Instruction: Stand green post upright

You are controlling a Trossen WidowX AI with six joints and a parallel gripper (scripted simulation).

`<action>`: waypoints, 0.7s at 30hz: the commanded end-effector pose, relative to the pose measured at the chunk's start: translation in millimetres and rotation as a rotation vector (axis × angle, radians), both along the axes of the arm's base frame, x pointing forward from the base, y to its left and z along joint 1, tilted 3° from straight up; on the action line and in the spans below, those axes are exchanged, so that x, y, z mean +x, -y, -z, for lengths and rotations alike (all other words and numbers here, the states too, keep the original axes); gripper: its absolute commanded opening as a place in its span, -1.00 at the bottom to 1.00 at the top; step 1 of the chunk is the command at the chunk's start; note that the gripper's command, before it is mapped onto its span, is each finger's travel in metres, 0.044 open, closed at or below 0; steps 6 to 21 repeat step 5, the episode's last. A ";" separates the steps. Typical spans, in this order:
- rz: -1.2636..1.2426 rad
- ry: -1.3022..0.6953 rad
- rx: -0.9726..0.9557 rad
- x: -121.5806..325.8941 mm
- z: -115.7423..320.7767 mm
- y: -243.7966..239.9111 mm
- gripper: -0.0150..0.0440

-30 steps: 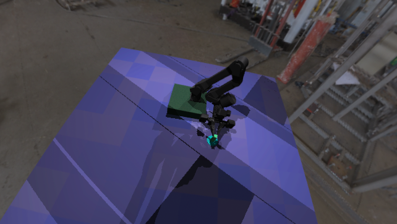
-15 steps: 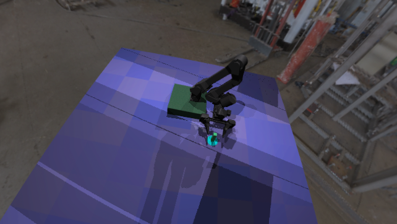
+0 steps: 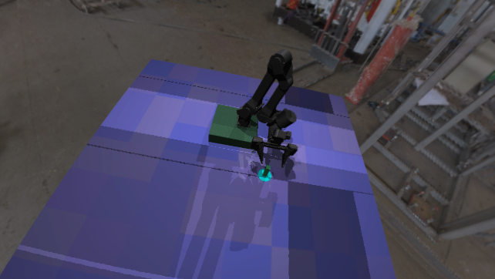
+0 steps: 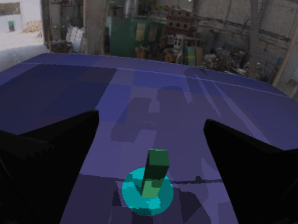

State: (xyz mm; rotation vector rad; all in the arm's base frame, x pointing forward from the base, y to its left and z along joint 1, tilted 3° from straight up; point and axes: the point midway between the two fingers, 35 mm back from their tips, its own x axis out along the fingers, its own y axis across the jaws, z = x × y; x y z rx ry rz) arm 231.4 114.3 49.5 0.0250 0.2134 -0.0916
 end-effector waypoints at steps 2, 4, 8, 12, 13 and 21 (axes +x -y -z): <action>-0.012 0.010 -0.007 -0.7 -12.6 1.3 0.86; -0.015 0.016 -0.006 -0.9 -17.3 1.8 0.86; -0.016 0.019 -0.006 -1.1 -19.6 2.2 0.86; -0.016 0.019 -0.006 -1.1 -19.6 2.2 0.86; -0.016 0.019 -0.006 -1.1 -19.6 2.2 0.86; -0.016 0.019 -0.006 -1.1 -19.6 2.2 0.86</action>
